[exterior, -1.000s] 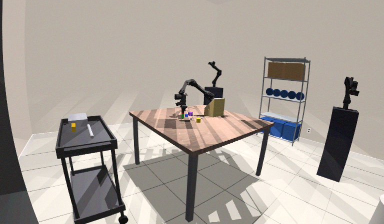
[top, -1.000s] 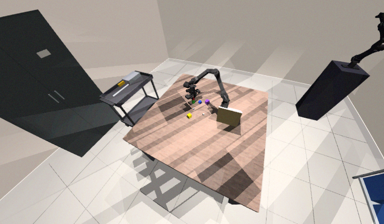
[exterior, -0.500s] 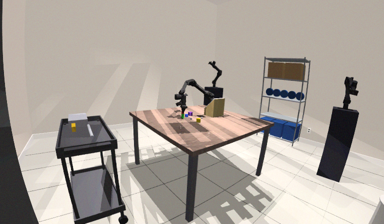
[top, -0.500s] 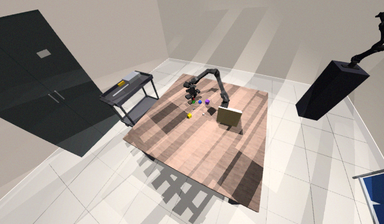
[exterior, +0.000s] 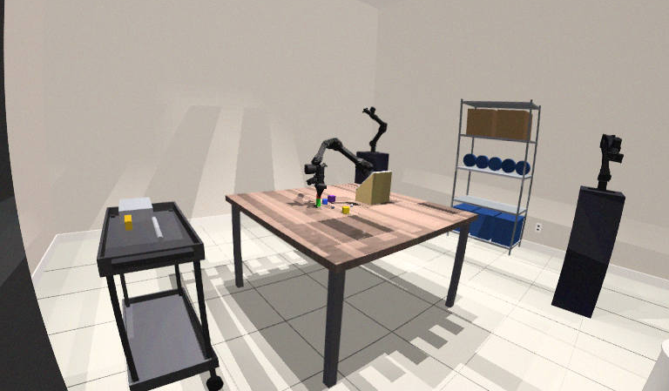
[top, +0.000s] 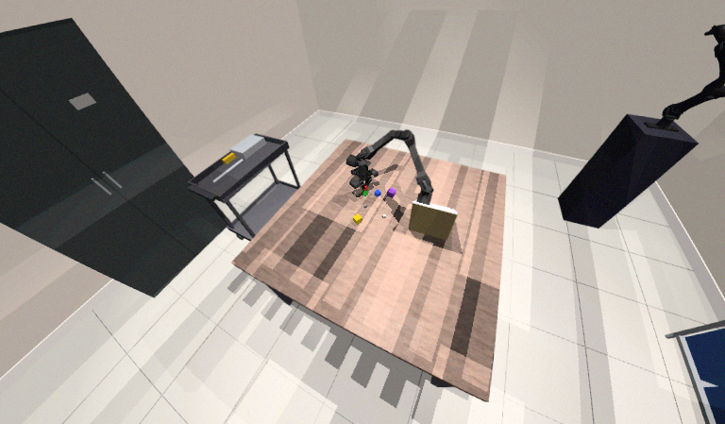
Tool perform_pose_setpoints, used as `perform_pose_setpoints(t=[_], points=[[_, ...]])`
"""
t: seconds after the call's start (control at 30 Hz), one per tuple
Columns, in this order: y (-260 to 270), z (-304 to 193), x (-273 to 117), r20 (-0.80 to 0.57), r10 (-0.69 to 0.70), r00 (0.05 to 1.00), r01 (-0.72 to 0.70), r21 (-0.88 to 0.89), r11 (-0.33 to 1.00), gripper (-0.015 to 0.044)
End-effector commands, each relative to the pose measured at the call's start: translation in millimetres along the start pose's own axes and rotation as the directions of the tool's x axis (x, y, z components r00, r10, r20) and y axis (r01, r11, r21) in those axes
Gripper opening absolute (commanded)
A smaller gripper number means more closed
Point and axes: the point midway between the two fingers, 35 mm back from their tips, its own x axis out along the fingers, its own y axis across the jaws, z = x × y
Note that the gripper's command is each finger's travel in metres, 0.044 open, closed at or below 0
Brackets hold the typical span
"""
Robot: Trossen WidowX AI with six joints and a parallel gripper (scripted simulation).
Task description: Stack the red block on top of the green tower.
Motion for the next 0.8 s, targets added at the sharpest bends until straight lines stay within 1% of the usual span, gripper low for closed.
perform_pose_setpoints(t=[0.0,0.47,0.77], points=[[-0.1,0.9,0.8,0.002,0.0,1.0,0.0,0.005,1.0,0.0079],[-0.1,0.9,0.8,0.002,0.0,1.0,0.0,0.005,1.0,0.044],[-0.1,0.9,0.8,0.002,0.0,1.0,0.0,0.005,1.0,0.044]])
